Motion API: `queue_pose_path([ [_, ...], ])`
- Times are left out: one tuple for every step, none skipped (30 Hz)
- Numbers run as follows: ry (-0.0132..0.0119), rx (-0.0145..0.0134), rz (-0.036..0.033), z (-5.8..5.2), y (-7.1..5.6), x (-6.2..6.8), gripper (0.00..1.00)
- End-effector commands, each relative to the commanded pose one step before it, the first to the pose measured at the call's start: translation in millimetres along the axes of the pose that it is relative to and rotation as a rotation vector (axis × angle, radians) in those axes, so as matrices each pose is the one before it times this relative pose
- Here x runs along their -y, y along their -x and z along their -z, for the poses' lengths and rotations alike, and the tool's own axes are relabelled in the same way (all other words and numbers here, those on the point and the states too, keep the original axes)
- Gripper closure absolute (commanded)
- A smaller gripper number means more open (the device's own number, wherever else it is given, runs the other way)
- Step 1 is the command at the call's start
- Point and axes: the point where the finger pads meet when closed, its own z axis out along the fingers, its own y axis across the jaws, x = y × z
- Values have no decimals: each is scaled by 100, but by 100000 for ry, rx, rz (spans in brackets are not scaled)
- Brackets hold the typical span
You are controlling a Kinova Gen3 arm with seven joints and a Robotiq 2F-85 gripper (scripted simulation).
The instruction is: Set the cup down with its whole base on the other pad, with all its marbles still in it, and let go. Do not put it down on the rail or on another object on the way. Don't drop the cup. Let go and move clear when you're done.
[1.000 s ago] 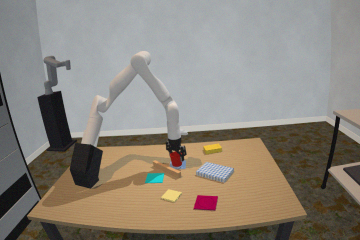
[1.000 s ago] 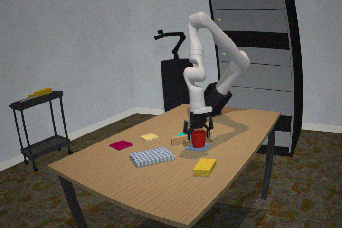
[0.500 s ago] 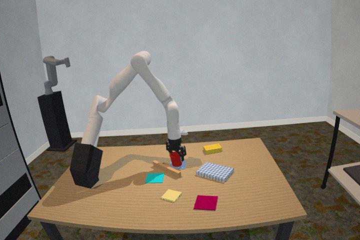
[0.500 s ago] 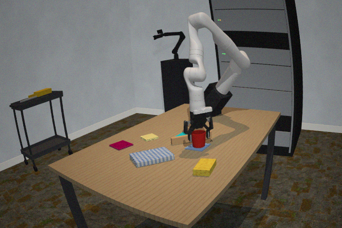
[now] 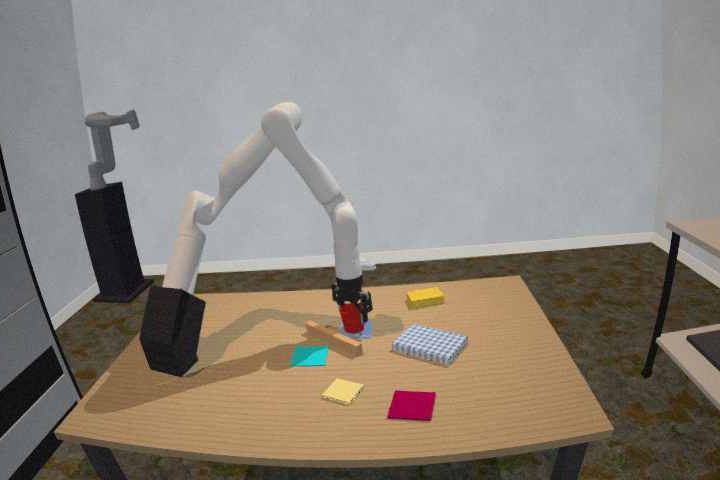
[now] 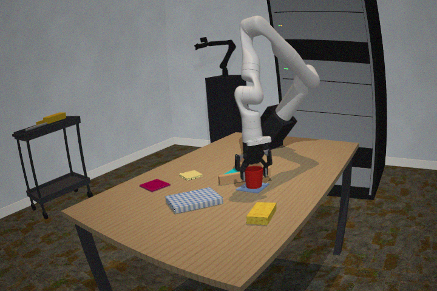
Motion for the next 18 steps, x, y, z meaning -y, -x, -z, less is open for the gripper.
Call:
queue_pose_path([
  [590,-292,-622,-74,-33,-367,7],
  [0,0,0,0,0,0,8],
  [0,0,0,0,0,0,8],
  [0,0,0,0,0,0,8],
  [0,0,0,0,0,0,8],
  [0,0,0,0,0,0,8],
  [0,0,0,0,0,0,8],
  [0,0,0,0,0,0,9],
  [0,0,0,0,0,0,9],
  [0,0,0,0,0,0,9],
  [0,0,0,0,0,0,10],
  [0,0,0,0,0,0,10],
  [0,0,0,0,0,0,10],
  [0,0,0,0,0,0,10],
  [0,0,0,0,0,0,10],
  [0,0,0,0,0,0,10],
  [0,0,0,0,0,0,10],
  [0,0,0,0,0,0,10],
])
